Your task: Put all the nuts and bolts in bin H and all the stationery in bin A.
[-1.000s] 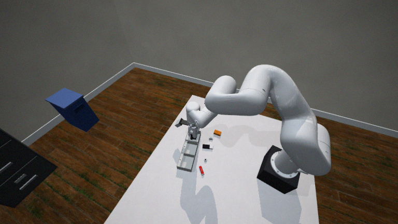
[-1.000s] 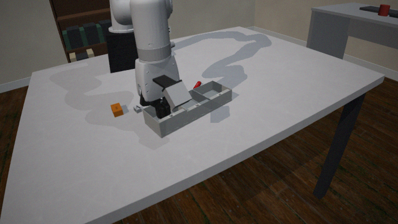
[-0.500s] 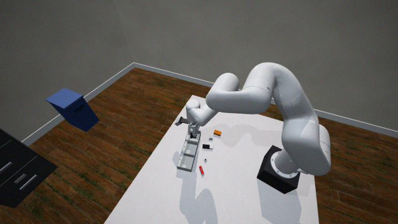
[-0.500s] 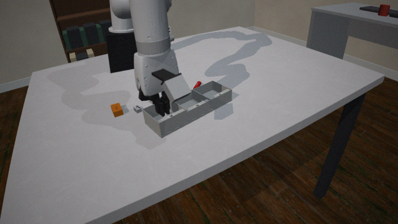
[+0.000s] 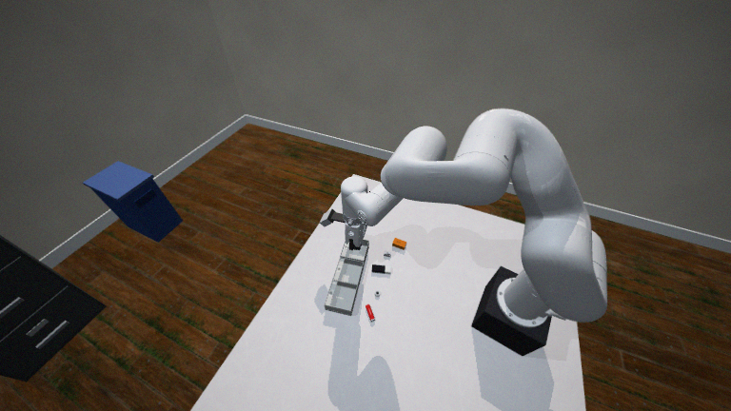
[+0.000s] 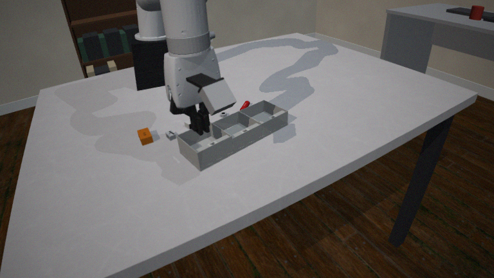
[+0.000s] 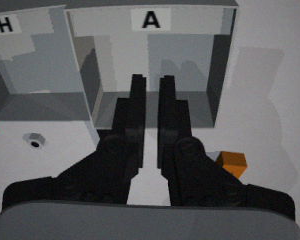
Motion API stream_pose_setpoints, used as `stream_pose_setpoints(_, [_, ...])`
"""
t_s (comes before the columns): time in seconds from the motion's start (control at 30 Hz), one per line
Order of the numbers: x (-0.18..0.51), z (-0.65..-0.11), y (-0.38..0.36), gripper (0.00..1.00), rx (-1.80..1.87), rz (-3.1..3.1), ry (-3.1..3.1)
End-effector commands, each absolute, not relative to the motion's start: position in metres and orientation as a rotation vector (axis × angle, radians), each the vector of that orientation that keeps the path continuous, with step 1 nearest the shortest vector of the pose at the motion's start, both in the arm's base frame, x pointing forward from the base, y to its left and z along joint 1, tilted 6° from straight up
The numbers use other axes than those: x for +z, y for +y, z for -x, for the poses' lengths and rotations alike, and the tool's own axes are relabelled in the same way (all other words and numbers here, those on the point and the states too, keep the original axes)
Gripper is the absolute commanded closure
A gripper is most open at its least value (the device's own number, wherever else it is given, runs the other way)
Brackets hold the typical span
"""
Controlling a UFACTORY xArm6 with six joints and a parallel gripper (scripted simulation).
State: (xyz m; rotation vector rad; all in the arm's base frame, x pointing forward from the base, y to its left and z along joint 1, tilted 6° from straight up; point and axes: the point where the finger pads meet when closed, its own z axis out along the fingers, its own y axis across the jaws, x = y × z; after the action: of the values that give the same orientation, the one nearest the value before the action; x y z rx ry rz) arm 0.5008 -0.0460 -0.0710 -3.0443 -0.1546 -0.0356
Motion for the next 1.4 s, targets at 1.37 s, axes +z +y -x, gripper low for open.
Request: stream_pose_setpoints(1.37, [-0.063,-0.494,0.037,0.93,-0.043,3.044,-0.155])
